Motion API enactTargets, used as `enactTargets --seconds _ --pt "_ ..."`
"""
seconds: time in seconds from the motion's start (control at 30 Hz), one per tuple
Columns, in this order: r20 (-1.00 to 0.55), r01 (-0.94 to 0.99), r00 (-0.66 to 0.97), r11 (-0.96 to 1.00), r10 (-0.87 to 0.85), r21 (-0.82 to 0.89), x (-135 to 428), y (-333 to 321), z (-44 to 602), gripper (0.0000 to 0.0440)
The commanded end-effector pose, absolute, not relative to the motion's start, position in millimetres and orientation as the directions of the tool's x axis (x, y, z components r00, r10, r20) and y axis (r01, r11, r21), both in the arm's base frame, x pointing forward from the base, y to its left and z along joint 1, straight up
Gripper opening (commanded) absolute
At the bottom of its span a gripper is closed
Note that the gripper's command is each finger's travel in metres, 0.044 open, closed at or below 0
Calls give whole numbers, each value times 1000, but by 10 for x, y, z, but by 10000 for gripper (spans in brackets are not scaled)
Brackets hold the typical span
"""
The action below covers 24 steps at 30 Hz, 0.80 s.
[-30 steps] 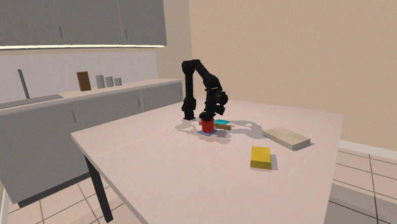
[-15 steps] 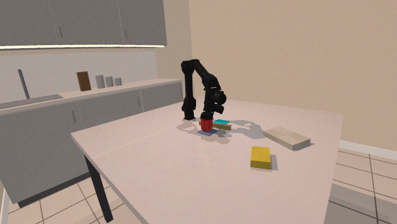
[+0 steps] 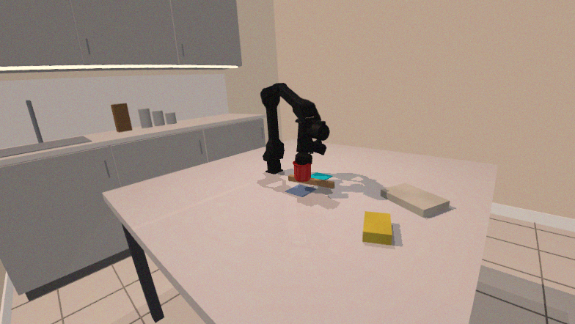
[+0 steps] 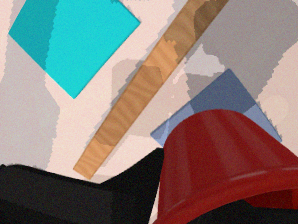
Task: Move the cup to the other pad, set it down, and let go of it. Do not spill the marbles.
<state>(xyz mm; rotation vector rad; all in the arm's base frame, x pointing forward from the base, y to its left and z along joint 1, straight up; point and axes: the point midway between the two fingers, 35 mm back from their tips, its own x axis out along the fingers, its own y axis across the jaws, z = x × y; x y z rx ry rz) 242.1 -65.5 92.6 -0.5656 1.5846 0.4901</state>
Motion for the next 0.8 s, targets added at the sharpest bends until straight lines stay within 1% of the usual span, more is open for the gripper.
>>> enactTargets --seconds 0.0,0.2,0.77 --pt "-997 -643 -30 765 -67 -32 2469 -589 1038 11" --pt "-998 -670 -1 740 -68 -49 2513 -458 1127 0" --pt "-995 -740 75 665 -59 -96 2576 9 1175 0"
